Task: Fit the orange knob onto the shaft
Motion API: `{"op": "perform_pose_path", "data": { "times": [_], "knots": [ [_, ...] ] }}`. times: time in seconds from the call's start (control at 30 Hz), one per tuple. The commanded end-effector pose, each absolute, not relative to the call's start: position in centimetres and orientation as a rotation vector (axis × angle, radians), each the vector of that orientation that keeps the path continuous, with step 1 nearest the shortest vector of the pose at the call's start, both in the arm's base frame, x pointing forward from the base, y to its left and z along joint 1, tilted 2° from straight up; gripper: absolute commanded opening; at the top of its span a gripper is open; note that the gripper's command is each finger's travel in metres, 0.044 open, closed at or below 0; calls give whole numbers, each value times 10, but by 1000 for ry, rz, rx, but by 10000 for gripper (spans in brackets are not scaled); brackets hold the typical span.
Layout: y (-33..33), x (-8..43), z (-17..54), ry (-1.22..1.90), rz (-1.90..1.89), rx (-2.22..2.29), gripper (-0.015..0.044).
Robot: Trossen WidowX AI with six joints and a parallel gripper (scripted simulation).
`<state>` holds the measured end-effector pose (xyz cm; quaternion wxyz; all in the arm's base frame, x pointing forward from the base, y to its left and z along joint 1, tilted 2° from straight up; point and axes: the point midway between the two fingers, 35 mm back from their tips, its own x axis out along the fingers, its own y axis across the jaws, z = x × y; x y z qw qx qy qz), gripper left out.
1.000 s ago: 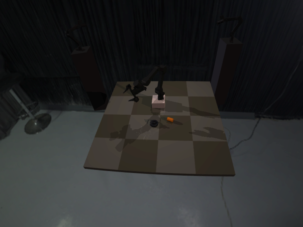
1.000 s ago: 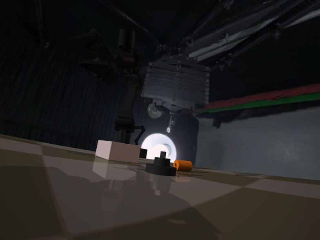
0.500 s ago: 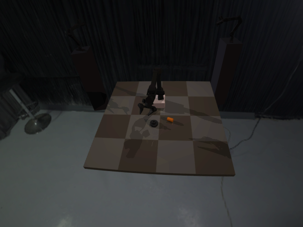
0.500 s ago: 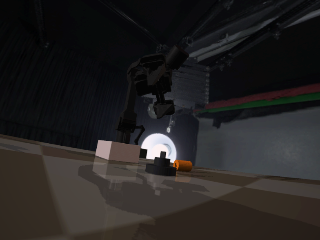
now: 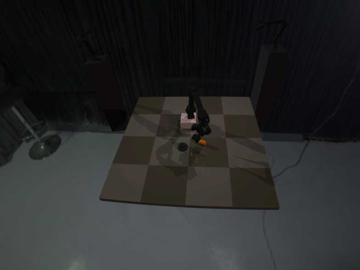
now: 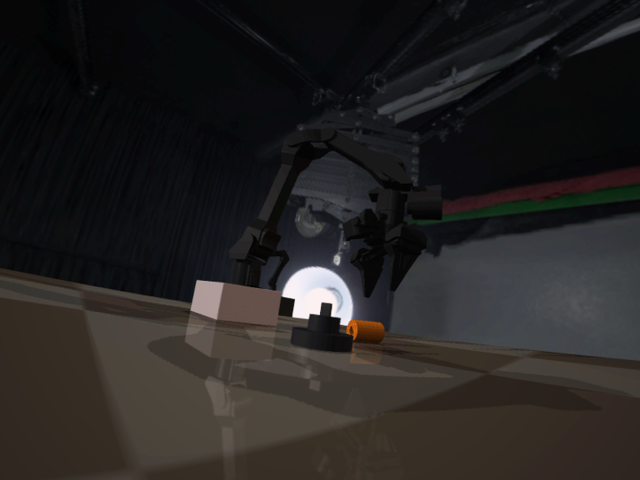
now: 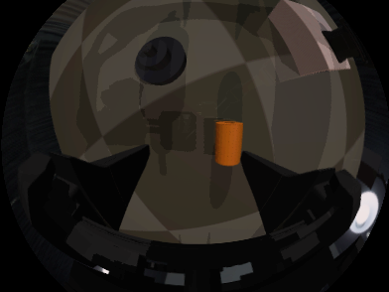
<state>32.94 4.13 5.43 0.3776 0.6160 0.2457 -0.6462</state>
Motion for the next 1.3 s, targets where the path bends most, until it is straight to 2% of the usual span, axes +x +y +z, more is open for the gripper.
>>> {"op": "perform_pose_path", "data": {
  "times": [0.0,1.27],
  "knots": [
    [84,309,42,772,-1689,1430,440],
    [79,307,-20,771,-1689,1429,440]
  ]
}}
